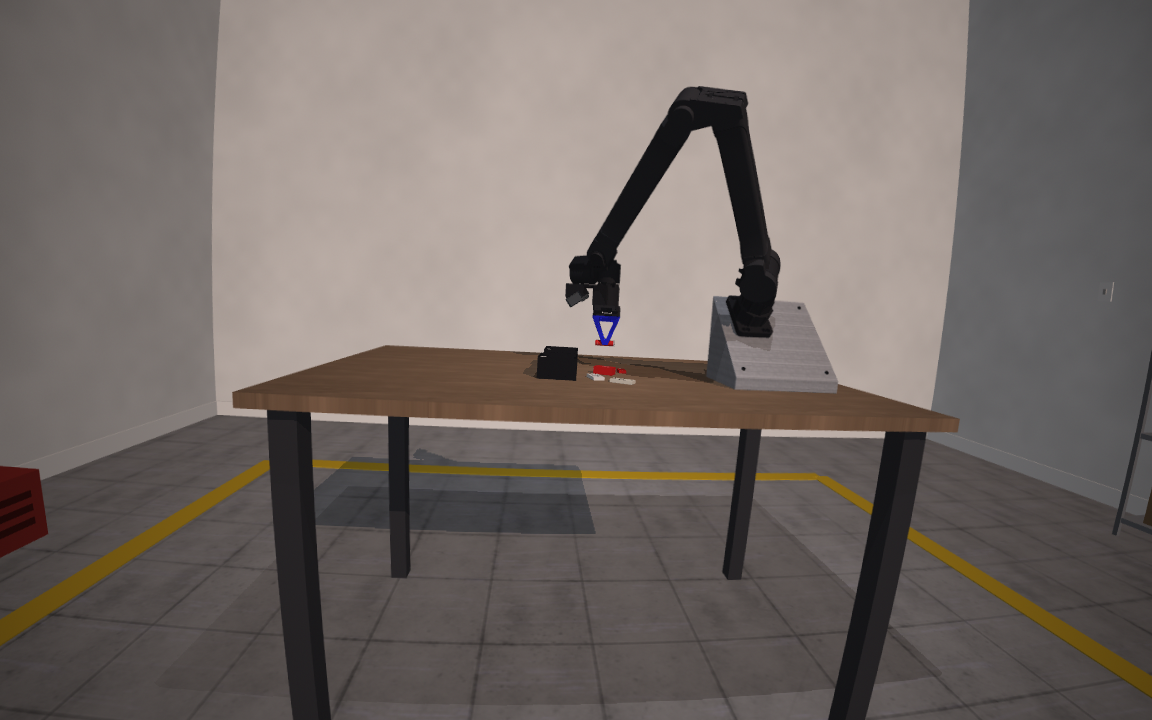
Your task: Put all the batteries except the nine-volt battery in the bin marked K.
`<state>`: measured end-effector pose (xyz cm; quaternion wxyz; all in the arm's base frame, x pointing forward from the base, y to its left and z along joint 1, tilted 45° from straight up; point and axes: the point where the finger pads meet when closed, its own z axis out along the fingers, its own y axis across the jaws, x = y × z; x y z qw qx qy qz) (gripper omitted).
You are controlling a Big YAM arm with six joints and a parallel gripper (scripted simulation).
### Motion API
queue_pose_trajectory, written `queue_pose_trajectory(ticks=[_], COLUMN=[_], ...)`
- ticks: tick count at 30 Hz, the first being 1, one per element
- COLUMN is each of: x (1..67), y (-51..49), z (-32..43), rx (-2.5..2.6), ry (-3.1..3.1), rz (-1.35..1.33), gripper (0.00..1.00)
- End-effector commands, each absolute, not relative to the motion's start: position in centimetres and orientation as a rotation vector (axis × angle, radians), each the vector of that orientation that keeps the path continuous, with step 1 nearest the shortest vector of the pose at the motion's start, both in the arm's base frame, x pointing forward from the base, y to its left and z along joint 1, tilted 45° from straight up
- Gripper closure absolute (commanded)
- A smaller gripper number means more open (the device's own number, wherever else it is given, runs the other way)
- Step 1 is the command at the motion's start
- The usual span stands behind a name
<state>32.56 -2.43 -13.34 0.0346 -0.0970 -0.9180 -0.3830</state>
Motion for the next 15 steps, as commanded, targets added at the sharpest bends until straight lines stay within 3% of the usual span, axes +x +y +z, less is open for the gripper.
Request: queue_pose_trajectory(ticks=[1,15], x=[34.95,35.13], y=[-3.32,-3.36], z=[-13.05,-13.01], rx=[-0.252,-0.261], ry=[-2.873,-2.870], rz=[-1.174,-1.174], gripper=[0.92,0.92])
